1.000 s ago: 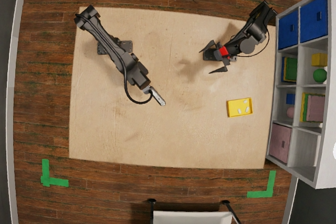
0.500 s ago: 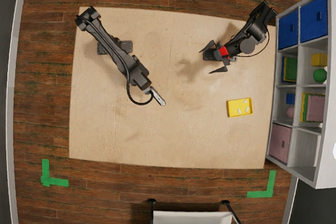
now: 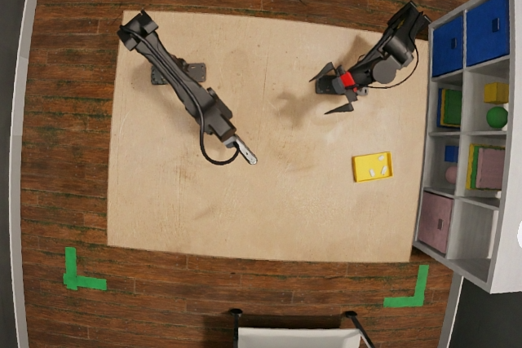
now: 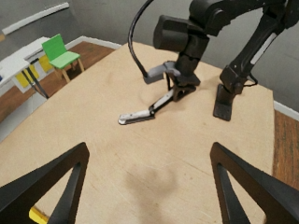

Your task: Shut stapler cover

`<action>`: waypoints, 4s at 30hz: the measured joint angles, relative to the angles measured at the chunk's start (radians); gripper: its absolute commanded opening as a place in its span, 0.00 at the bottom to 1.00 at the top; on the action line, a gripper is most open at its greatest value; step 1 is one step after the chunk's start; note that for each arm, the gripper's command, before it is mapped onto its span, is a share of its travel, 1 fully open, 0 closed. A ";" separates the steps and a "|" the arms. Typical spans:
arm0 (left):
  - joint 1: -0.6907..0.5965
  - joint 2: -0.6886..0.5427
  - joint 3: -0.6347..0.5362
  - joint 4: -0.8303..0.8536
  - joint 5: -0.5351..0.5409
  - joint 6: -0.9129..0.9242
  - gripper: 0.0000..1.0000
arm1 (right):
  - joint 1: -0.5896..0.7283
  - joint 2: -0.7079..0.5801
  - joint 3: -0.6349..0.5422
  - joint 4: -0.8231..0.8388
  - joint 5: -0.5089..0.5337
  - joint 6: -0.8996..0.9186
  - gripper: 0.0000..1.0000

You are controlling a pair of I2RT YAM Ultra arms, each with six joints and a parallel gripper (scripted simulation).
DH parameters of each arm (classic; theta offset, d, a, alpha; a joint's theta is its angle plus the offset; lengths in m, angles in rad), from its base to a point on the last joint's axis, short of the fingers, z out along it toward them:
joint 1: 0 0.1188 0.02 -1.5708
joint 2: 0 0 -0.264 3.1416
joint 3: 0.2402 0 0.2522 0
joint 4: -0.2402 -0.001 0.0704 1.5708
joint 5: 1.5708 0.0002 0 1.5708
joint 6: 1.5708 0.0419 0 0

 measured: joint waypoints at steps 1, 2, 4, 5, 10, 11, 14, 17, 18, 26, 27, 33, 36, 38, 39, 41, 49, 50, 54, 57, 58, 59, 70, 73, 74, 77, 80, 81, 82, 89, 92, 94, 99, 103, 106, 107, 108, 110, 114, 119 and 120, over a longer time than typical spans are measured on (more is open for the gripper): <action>0.000 0.000 0.000 0.000 0.000 0.000 1.00 | 0.000 0.000 0.000 0.002 0.000 0.000 0.42; 0.000 0.000 0.000 0.000 0.000 0.000 1.00 | 0.000 0.000 0.000 0.003 0.000 0.000 0.42; 0.000 0.000 0.000 0.000 0.000 0.000 1.00 | 0.000 0.000 0.000 0.006 0.000 0.000 0.37; 0.000 0.000 0.000 0.000 0.000 0.000 1.00 | 0.000 0.000 0.000 0.006 0.000 0.000 0.37; 0.000 0.000 0.000 0.000 0.000 0.000 1.00 | 0.000 0.000 0.000 0.008 0.000 0.000 0.29; 0.000 0.000 0.000 0.000 0.000 0.000 1.00 | 0.000 0.000 0.000 0.008 0.000 0.000 0.29; 0.000 0.000 0.000 0.000 0.000 0.000 1.00 | 0.000 0.000 0.000 0.008 0.000 0.000 0.24; 0.000 0.000 0.000 0.000 0.000 0.000 1.00 | 0.000 0.000 0.000 0.008 0.000 0.004 0.23; 0.000 0.000 0.000 0.000 0.000 0.000 1.00 | 0.000 0.000 0.000 0.008 0.000 0.005 0.22; 0.000 0.000 0.000 0.000 0.000 0.000 1.00 | 0.000 0.018 0.018 -0.008 0.000 0.005 0.00; 0.000 0.000 0.000 0.000 0.000 0.000 1.00 | 0.000 0.031 0.032 -0.019 0.000 0.005 0.00; 0.000 0.000 0.000 0.000 0.000 0.000 1.00 | 0.000 0.121 0.129 -0.103 0.000 0.005 0.00; 0.000 0.000 0.000 0.000 0.000 0.000 1.00 | 0.000 0.145 0.156 -0.125 0.000 0.005 0.00; 0.000 0.000 0.000 0.000 0.000 0.000 1.00 | 0.000 0.171 0.185 -0.150 0.000 0.005 0.00; 0.000 0.000 0.000 0.000 0.000 0.000 1.00 | 0.000 0.186 0.201 -0.164 0.000 0.005 0.00; 0.000 0.000 0.000 0.000 0.000 0.000 1.00 | 0.000 0.217 0.236 -0.193 0.000 0.005 0.00; 0.000 0.000 0.000 0.000 0.000 0.000 1.00 | 0.000 0.343 0.377 -0.313 0.000 0.005 0.00; 0.000 0.000 0.000 0.000 0.000 0.000 1.00 | 0.000 0.357 0.392 -0.326 0.000 0.005 0.00; 0.000 0.000 0.000 0.000 0.000 0.000 1.00 | 0.000 0.394 0.435 -0.362 0.000 0.005 0.00; 0.000 0.000 0.000 0.000 0.000 0.000 1.00 | 0.000 0.439 0.486 -0.406 0.000 0.005 0.00; 0.000 0.000 0.000 0.000 0.000 0.000 1.00 | 0.000 0.455 0.504 -0.421 0.000 0.005 0.00; 0.000 0.000 0.000 0.000 0.000 0.000 1.00 | 0.000 0.470 0.521 -0.435 0.000 0.005 0.00; 0.000 0.000 0.000 0.000 0.000 0.000 1.00 | 0.000 0.495 0.550 -0.459 0.000 0.005 0.34; 0.000 0.000 0.000 0.000 0.000 0.000 1.00 | 0.000 0.496 0.550 -0.461 0.000 0.005 0.50; 0.000 0.000 0.000 0.000 0.000 0.000 1.00 | 0.000 0.495 0.550 -0.461 0.000 0.005 0.50; 0.000 0.000 0.000 0.000 0.000 0.000 1.00 | 0.000 0.499 0.556 -0.472 0.000 0.005 0.50; 0.000 0.000 0.000 0.000 0.000 0.000 1.00 | 0.000 0.507 0.587 -0.493 0.000 0.005 0.50; 0.000 0.000 0.000 0.000 0.000 0.000 1.00 | 0.000 0.508 0.597 -0.499 0.000 0.005 0.62; 0.000 0.000 0.000 0.000 0.000 0.000 1.00 | 0.000 0.508 0.607 -0.504 0.000 0.005 0.64; 0.000 0.000 0.000 0.000 0.000 0.000 1.00 | 0.000 0.508 0.661 -0.549 0.000 0.005 0.64; 0.000 0.000 0.000 0.000 0.000 0.000 1.00 | 0.000 0.492 0.693 -0.555 0.000 0.005 0.50; 0.000 0.000 0.000 0.000 0.000 0.000 1.00 | 0.000 0.477 0.699 -0.555 0.004 0.002 0.50; 0.000 0.000 0.000 0.000 0.000 0.000 1.00 | 0.007 0.415 0.676 -0.505 0.030 -0.017 0.50; 0.000 0.000 0.000 0.000 0.000 0.000 1.00 | 0.016 0.314 0.618 -0.444 0.031 -0.020 0.50; 0.000 0.000 0.000 0.000 0.000 0.000 1.00 | 0.016 0.206 0.512 -0.358 0.028 -0.020 0.50; 0.000 0.000 0.000 0.000 0.000 0.000 1.00 | 0.016 0.160 0.467 -0.332 0.026 -0.019 0.50; 0.000 0.000 0.000 0.000 0.000 0.000 1.00 | 0.016 0.113 0.423 -0.308 0.023 -0.018 0.50; 0.000 0.000 0.000 0.000 0.000 0.000 1.00 | 0.016 0.018 0.340 -0.259 0.019 -0.015 0.50; 0.000 0.000 0.000 0.000 0.000 0.000 1.00 | 0.011 -0.147 0.195 -0.159 0.010 -0.009 0.50; 0.000 0.000 0.000 0.000 0.000 0.000 1.00 | 0.004 -0.302 0.040 -0.058 0.001 -0.003 0.50; 0.000 0.000 0.000 0.000 0.000 0.000 1.00 | 0.004 -0.315 0.026 -0.041 0.000 -0.002 0.50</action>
